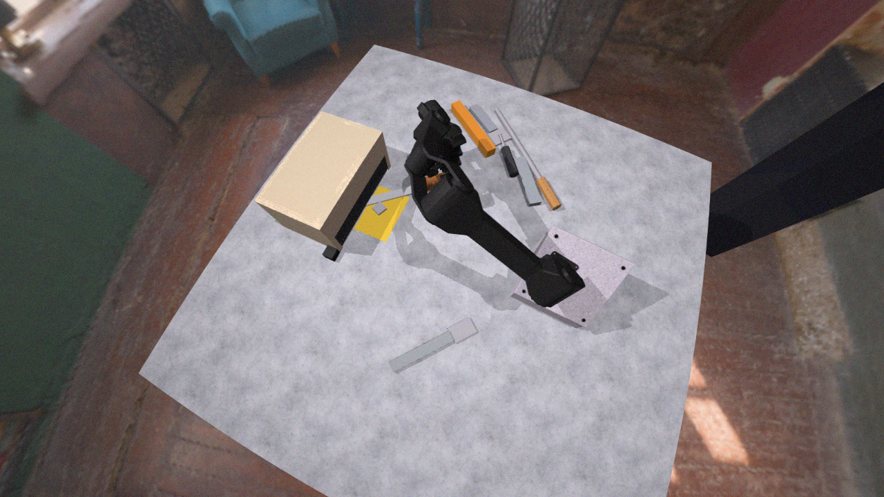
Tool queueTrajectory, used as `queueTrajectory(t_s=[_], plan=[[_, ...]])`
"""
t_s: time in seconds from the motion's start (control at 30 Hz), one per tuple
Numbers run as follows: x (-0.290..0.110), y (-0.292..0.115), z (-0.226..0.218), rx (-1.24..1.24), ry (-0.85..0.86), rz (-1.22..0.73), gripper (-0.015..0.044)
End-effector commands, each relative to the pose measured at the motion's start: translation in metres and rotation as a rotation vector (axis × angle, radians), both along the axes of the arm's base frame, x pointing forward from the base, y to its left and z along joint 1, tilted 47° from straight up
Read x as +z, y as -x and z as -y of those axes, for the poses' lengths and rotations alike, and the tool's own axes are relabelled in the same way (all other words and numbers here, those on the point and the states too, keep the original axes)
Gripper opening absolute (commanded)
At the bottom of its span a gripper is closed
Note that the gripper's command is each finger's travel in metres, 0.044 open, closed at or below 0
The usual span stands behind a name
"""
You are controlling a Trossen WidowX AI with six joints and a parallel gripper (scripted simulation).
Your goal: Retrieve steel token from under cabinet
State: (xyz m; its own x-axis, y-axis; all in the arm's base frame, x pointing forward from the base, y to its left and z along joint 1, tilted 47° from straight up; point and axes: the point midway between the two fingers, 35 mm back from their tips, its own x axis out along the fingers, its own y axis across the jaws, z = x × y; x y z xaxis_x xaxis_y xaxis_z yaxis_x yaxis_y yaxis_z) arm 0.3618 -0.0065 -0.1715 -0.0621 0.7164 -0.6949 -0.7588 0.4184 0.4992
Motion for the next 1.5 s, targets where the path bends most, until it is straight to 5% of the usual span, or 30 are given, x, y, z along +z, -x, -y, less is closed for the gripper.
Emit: queueTrajectory(t_s=[0.0, 1.47], plan=[[0.002, 0.003, -0.003, 0.001, -0.006, -0.005, 0.0], [-0.036, 0.045, 0.042, 0.002, 0.001, -0.004, 0.0]])
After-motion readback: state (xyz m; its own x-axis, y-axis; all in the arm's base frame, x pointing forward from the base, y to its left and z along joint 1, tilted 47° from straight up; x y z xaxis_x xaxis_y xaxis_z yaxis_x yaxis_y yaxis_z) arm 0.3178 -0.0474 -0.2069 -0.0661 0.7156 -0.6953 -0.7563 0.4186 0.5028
